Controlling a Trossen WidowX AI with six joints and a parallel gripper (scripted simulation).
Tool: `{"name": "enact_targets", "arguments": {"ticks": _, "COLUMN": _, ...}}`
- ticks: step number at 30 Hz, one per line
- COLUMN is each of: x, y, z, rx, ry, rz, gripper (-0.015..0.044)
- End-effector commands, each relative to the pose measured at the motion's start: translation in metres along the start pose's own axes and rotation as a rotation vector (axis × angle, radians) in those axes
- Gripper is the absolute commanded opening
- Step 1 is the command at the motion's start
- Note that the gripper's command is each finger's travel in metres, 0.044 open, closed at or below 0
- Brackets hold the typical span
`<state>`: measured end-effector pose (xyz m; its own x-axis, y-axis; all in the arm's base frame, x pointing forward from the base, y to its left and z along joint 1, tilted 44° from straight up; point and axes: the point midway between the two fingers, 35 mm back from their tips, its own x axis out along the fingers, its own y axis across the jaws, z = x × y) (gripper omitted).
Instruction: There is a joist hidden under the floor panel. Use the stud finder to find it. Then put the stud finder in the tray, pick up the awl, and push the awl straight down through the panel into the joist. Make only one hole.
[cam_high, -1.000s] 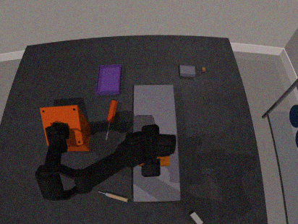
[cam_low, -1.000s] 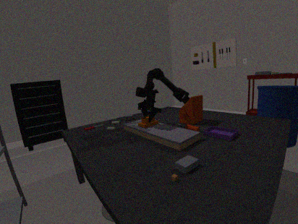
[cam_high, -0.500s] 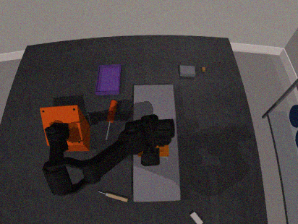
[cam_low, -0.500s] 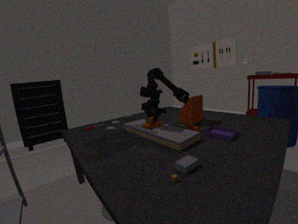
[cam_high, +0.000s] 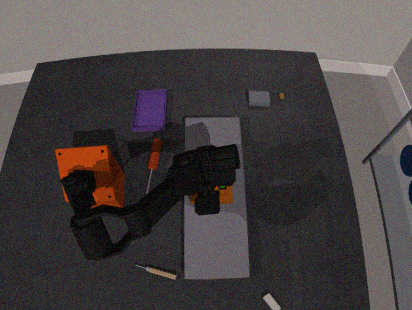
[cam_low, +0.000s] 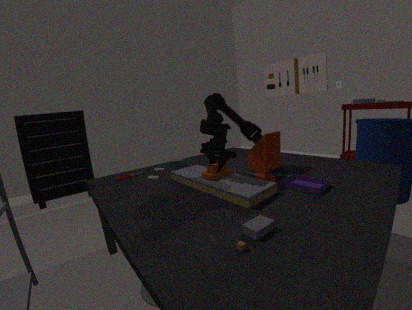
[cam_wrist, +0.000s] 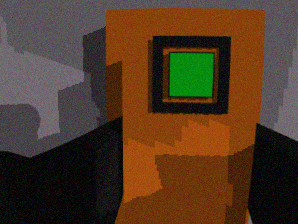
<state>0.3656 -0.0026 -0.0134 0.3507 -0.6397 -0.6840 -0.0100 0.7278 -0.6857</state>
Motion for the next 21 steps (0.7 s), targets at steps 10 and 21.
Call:
{"name": "enact_targets", "arguments": {"ticks": 10, "x": 0.0, "y": 0.037, "z": 0.001, "rx": -0.001, "ry": -0.001, "rz": 0.005, "gripper": 0.0}}
{"name": "enact_targets", "arguments": {"ticks": 21, "x": -0.001, "y": 0.066, "z": 0.001, "rx": -0.001, "ry": -0.001, "rz": 0.006, "gripper": 0.0}}
